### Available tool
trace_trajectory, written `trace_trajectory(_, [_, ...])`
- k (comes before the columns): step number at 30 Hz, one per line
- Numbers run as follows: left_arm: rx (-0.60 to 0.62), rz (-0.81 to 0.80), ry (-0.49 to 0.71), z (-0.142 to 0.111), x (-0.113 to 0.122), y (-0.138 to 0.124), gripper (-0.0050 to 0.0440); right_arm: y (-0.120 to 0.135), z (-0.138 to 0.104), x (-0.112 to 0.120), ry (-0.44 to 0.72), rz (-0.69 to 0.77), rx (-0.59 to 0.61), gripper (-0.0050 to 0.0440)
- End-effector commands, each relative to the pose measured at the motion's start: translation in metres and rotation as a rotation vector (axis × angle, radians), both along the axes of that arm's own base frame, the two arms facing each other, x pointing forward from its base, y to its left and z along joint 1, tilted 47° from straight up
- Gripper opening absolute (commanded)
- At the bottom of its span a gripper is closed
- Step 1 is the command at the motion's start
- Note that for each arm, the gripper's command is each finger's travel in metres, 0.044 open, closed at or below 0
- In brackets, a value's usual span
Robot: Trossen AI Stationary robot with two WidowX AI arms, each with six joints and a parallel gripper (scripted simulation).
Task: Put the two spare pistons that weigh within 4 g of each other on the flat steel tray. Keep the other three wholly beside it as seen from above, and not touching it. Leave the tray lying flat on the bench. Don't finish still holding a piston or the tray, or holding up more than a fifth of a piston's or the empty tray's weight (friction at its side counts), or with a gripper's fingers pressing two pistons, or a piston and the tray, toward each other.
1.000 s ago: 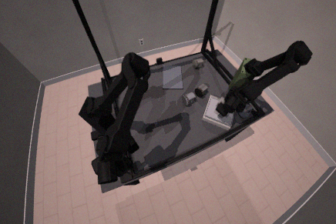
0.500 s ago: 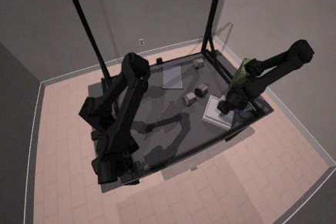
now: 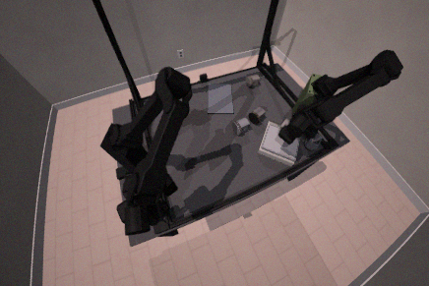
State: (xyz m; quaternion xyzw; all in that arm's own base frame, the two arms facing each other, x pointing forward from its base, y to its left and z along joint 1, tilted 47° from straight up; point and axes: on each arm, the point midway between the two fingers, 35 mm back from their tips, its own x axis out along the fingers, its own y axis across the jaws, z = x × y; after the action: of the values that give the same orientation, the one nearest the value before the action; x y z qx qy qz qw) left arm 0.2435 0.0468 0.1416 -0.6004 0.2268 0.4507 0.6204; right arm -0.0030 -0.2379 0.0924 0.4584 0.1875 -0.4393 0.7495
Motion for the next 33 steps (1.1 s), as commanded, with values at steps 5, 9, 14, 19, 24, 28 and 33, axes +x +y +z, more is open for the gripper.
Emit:
trace_trajectory(5, [0.019,-0.024,-0.019,0.0154,0.0027,-0.0019,0.0158,0.0002,0.0001,0.0005,-0.003,0.002,-0.001,0.0440])
trace_trajectory(9, [0.052,-0.062,-0.001,0.0159,0.0031,-0.0017,0.0158,0.0002,0.0001,0.0005,-0.003,0.002,-0.001,0.0440])
trace_trajectory(14, [0.135,-0.156,0.044,0.0159,0.0031,-0.0017,0.0158,0.0002,0.0001,0.0005,-0.003,0.002,-0.001,0.0440])
trace_trajectory(19, [0.218,-0.250,0.089,0.0159,0.0031,-0.0017,0.0158,0.0002,0.0001,0.0005,-0.003,0.002,-0.001,0.0440])
trace_trajectory(24, [0.268,-0.307,0.116,0.0159,0.0031,-0.0017,0.0158,0.0002,0.0001,0.0005,-0.003,0.002,-0.001,0.0440])
trace_trajectory(28, [0.334,-0.382,0.153,0.0159,0.0031,-0.0017,0.0158,0.0002,0.0001,0.0005,-0.003,0.002,-0.001,0.0440])
trace_trajectory(33, [0.417,-0.476,0.198,0.0159,0.0031,-0.0017,0.0158,0.0002,0.0001,0.0005,-0.003,0.002,-0.001,0.0440])
